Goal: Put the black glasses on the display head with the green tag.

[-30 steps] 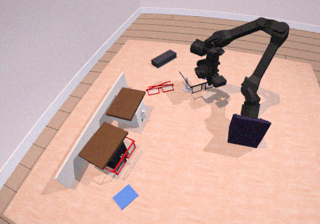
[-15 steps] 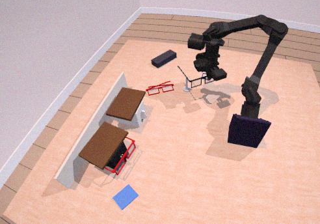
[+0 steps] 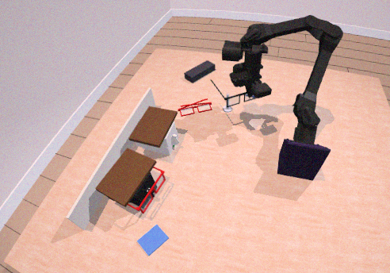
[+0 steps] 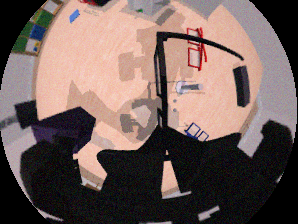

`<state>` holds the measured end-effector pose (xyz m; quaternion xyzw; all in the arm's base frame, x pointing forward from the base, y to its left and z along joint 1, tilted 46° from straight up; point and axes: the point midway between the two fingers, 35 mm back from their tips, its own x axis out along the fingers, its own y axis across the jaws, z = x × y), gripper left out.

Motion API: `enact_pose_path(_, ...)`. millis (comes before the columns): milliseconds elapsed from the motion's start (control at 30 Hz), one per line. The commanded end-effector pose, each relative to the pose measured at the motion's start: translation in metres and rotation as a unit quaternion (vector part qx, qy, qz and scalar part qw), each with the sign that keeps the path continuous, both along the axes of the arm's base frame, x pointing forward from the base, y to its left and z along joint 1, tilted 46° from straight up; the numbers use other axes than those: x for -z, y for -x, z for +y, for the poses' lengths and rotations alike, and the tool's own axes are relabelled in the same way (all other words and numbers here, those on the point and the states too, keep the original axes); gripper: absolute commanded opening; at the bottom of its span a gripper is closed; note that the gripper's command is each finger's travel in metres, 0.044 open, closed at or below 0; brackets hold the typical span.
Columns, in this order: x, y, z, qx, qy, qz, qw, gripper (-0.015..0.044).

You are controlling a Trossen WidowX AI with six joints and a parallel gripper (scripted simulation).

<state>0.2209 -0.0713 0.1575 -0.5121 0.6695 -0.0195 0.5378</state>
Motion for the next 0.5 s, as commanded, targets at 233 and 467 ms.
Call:
enact_pose_path(233, 0.035, -0.024, 0.042, -0.003, -0.013, -0.003, 1.0, 0.0)
enact_pose_path(467, 0.061, -0.032, 0.069, -0.003, -0.014, -0.001, 1.0, 0.0)
